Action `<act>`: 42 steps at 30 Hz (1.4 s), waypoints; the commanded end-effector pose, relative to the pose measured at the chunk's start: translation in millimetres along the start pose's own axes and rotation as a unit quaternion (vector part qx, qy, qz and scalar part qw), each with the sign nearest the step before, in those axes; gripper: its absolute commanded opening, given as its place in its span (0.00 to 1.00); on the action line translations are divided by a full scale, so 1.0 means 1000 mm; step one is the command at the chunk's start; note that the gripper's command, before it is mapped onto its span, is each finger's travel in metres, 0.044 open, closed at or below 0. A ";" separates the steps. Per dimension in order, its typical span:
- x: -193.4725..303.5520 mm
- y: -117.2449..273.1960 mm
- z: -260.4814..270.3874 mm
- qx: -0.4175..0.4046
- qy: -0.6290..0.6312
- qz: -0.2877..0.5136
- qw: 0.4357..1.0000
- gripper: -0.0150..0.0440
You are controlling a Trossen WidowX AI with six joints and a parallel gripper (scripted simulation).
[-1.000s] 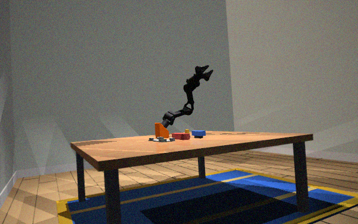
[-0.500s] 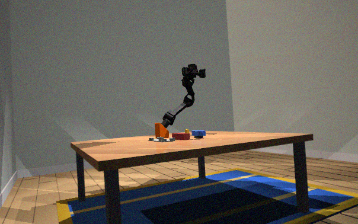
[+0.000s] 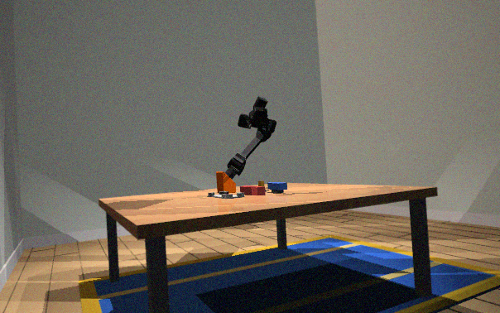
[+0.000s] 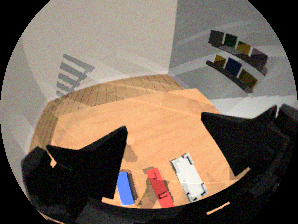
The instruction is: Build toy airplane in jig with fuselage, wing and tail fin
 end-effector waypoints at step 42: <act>0.192 -0.078 -0.027 -0.078 0.067 0.504 0.857 1.00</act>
Point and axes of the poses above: the point midway between the two fingers, 35 mm back from their tips, its own y axis back along the fingers, its own z axis across the jaws, x = y × z, the point moved 7 cm from there along y, back along the fingers, and after that the axes turned 10 degrees about -y, right-handed, at the moved point
